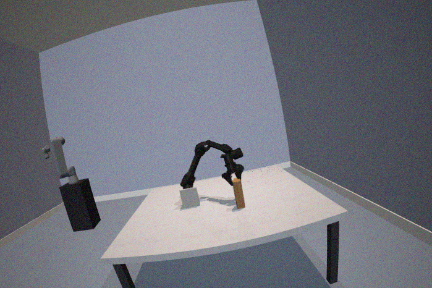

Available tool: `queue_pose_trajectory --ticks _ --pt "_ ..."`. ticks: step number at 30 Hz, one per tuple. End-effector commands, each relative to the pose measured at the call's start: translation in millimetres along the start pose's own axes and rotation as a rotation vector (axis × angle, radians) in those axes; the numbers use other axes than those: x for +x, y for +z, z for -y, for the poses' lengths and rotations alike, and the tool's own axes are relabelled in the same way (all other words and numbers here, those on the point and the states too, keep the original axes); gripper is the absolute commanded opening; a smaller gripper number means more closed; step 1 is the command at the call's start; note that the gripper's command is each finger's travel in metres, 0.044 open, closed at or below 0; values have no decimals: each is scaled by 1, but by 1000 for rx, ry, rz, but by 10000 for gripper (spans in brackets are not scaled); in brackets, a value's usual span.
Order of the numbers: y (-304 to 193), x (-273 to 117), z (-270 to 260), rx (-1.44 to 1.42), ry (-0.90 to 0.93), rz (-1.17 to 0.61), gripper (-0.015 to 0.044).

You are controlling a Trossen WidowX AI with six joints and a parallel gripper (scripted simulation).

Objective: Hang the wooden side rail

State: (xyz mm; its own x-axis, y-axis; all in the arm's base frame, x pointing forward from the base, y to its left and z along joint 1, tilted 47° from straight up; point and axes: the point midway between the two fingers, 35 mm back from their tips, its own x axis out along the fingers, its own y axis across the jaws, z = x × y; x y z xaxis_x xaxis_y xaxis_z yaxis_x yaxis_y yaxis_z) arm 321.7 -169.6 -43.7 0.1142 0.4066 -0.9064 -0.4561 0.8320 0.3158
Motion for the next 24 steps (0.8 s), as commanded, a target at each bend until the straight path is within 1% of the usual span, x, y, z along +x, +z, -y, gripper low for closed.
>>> queue_pose_trajectory --ticks 1,10,24 --pt "15 -7 2 -513 186 113 440" --pt "25 -16 4 -902 269 279 440" --pt "26 -17 4 -910 269 282 440"
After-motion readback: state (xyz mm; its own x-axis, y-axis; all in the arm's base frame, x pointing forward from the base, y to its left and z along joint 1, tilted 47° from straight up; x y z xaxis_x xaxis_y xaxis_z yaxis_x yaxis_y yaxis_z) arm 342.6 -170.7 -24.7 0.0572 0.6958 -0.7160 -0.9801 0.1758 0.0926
